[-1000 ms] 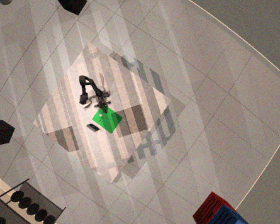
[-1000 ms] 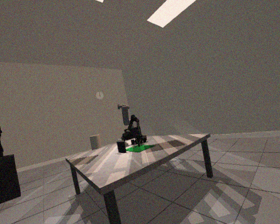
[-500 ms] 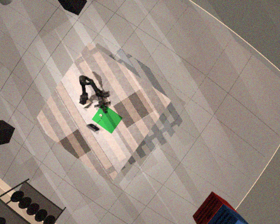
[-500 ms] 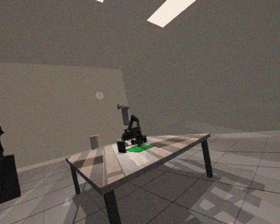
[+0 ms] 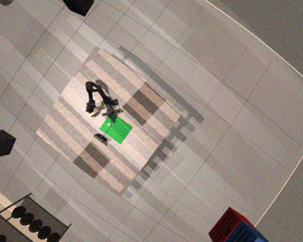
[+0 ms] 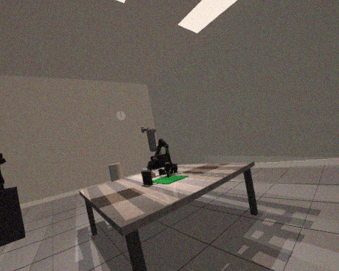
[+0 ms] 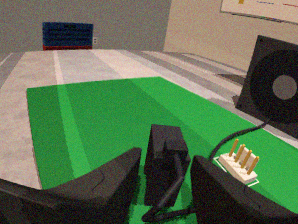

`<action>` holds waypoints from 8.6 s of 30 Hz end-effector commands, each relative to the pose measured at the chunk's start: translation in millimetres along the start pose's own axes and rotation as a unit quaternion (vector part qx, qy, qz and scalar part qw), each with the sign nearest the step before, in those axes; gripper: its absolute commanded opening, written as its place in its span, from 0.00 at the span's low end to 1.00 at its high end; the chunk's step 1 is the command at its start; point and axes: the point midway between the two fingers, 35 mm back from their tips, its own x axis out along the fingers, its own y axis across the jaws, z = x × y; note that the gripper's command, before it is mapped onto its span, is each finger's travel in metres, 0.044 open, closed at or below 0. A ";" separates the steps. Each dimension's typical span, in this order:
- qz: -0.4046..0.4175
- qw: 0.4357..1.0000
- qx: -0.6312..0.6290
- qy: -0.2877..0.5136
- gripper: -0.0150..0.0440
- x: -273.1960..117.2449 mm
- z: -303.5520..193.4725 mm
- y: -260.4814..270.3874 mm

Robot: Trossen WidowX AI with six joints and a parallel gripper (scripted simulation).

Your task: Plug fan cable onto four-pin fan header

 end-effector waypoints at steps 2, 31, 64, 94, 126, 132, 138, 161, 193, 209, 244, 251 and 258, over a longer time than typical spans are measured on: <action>0.000 1.000 0.000 0.000 0.49 0.0 0.0 0.0; -0.010 1.000 0.002 0.011 0.49 -41.7 4.8 0.7; -0.071 0.996 -0.044 0.015 0.85 -90.7 45.4 -12.2; -0.306 0.912 -0.178 0.207 1.00 -77.0 51.5 -55.3; -0.290 0.798 -0.170 0.500 1.00 -83.9 54.2 -55.1; -0.254 0.784 -0.156 0.545 1.00 -84.1 57.2 -49.3; -0.210 0.773 -0.139 0.582 1.00 -83.5 61.7 -42.2; 0.010 0.767 -0.071 0.638 1.00 -73.1 96.1 -10.0; 0.478 0.503 -0.590 0.413 1.00 -23.8 137.2 1.6; 0.593 0.265 -0.729 0.214 1.00 -2.9 151.9 1.4; 0.629 -0.030 -0.776 -0.032 1.00 17.2 165.1 -1.1; 0.629 -0.032 -0.776 -0.033 1.00 22.2 152.0 -0.3; 0.630 -0.040 -0.775 -0.042 1.00 36.9 75.7 1.1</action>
